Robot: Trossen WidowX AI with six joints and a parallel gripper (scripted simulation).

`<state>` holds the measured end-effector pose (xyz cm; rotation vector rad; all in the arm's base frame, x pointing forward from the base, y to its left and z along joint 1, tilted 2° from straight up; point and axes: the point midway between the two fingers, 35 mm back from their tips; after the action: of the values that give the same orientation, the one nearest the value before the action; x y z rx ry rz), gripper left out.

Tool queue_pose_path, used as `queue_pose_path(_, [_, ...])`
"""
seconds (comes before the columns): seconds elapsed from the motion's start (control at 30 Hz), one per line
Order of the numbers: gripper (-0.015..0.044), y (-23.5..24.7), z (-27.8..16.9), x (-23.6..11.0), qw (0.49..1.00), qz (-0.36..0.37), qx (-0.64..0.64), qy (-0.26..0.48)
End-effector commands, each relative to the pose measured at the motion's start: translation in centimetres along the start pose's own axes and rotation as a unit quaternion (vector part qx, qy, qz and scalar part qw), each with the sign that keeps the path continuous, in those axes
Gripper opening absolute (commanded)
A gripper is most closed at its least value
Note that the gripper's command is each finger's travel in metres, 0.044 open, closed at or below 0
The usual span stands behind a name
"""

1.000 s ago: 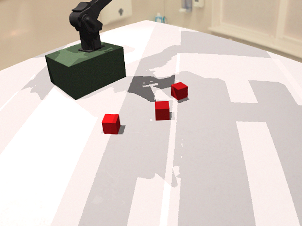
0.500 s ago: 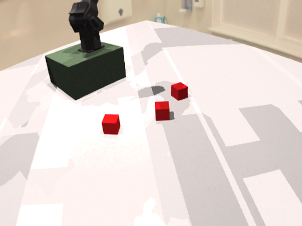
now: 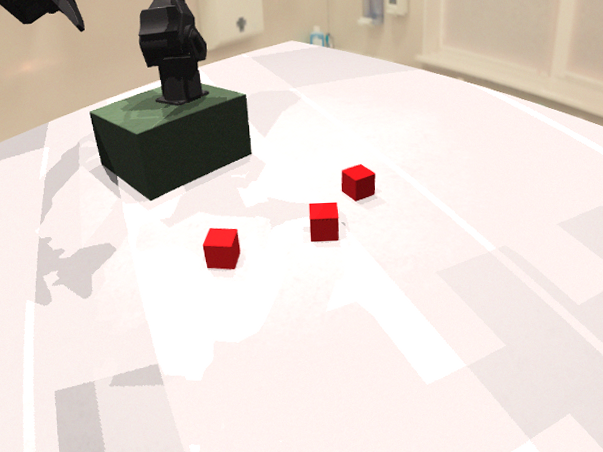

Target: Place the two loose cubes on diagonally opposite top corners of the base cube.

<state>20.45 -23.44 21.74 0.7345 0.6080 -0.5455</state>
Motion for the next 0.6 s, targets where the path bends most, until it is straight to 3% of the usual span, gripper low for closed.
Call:
queue_pose_path(0.0, [0.0265, -0.1, -1.5, 2.9, 0.993, -0.02, -0.094, 0.067])
queue_pose_path(0.3, [0.0265, -0.2, -6.1, 8.5, 0.922, -0.033, -0.312, 0.226])
queue_pose_path(0.57, [0.0265, -0.1, -10.9, 12.2, 0.783, -0.007, -0.505, 0.363])
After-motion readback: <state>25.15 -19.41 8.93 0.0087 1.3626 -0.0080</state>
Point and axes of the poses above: the point midway between the two fingers, 35 mm back from their tips, its own x axis out along the fingers, its own y axis across the jaws, z = x × y, and after that the axes turned 10 degrees about x, right-handed
